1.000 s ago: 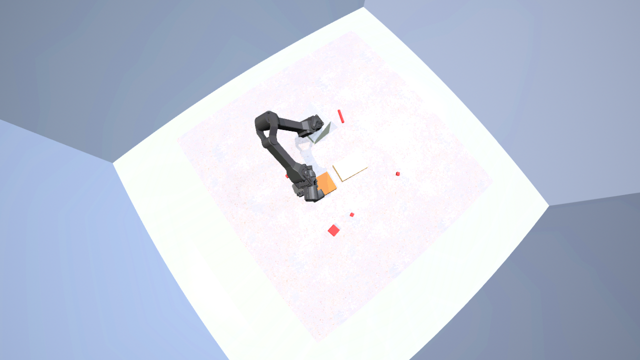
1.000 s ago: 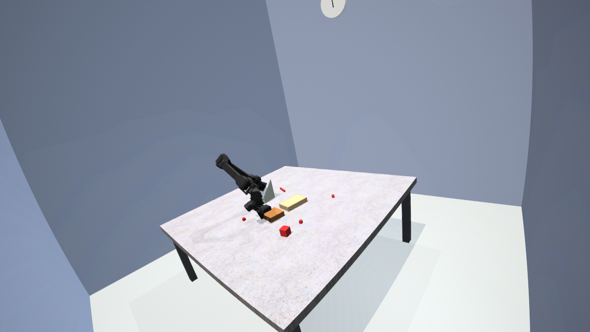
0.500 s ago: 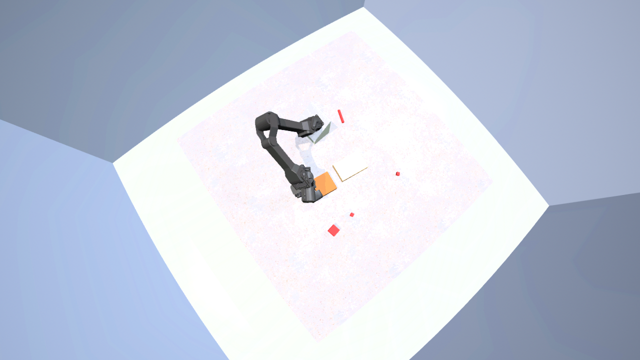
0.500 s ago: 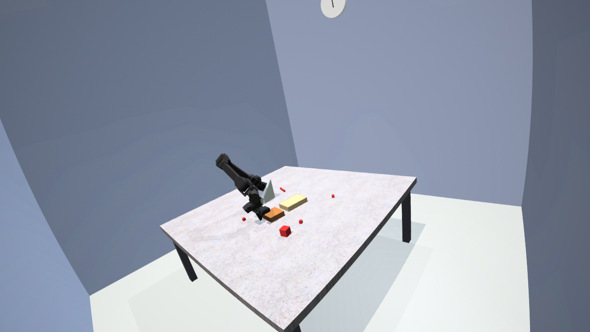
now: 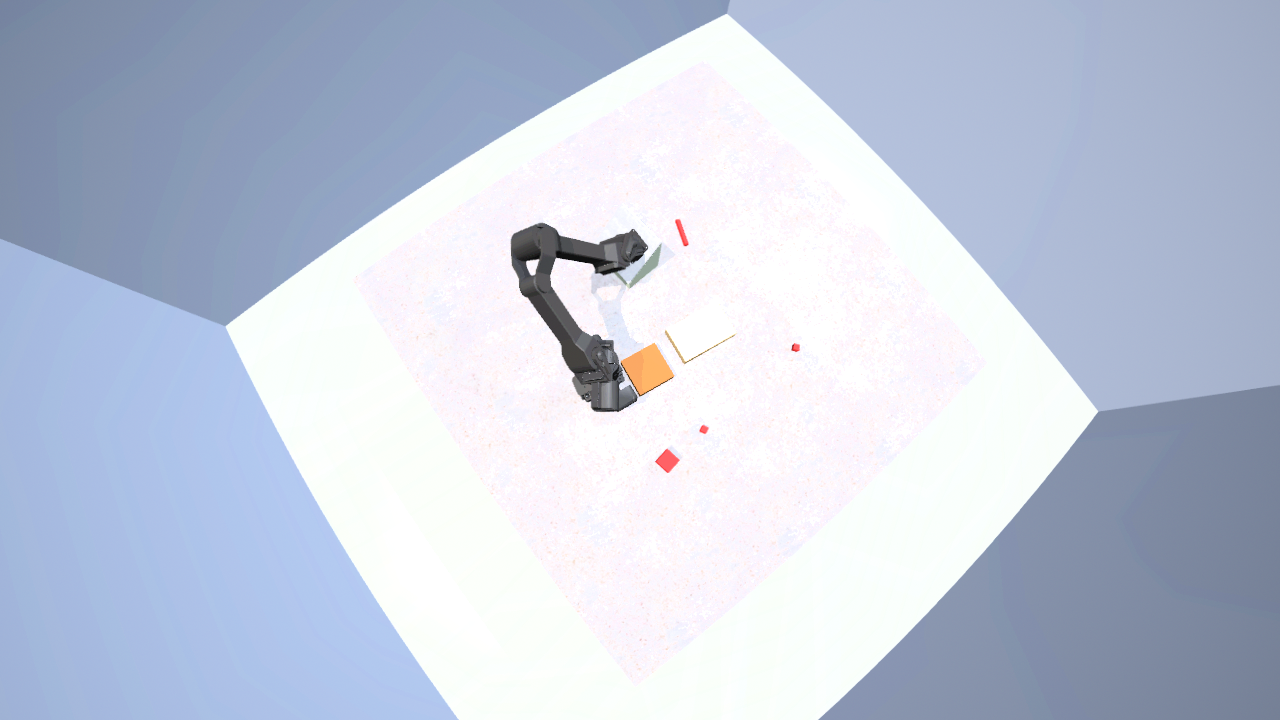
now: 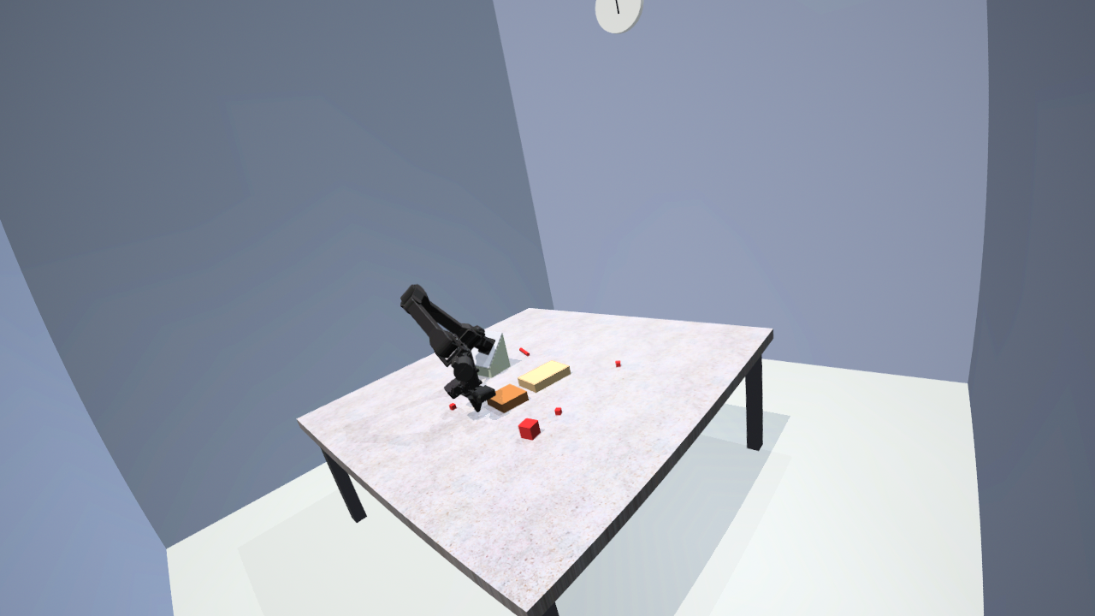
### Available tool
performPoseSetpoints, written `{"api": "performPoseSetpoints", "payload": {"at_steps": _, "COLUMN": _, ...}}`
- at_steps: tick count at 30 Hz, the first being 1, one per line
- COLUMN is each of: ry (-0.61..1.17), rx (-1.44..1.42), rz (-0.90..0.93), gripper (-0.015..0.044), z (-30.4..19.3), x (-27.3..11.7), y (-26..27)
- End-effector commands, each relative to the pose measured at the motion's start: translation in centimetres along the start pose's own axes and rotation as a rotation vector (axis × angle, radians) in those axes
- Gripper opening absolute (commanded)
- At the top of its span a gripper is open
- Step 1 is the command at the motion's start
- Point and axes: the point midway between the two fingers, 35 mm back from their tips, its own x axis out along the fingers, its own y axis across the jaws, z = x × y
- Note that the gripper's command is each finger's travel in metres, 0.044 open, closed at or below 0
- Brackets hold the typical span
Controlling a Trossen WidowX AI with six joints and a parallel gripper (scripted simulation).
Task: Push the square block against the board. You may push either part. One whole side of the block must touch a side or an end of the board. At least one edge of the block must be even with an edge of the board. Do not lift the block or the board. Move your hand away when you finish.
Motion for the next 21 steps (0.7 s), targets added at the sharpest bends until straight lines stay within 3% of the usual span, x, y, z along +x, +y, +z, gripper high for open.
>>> {"api": "performPoseSetpoints", "payload": {"at_steps": 1, "ry": -0.001, "rx": 0.0, "rz": 0.007, "gripper": 0.0, "z": 0.8, "x": -0.2, "y": 0.2}}
{"api": "performPoseSetpoints", "payload": {"at_steps": 7, "ry": -0.003, "rx": 0.0, "rz": 0.001, "gripper": 0.0, "z": 0.9, "x": -0.4, "y": 0.1}}
{"api": "performPoseSetpoints", "payload": {"at_steps": 12, "ry": 0.0, "rx": 0.0, "rz": 0.008, "gripper": 0.0, "z": 0.9, "x": -5.7, "y": -0.1}}
{"api": "performPoseSetpoints", "payload": {"at_steps": 21, "ry": 0.004, "rx": -0.119, "rz": 0.019, "gripper": 0.0, "z": 0.4, "x": -5.4, "y": 1.1}}
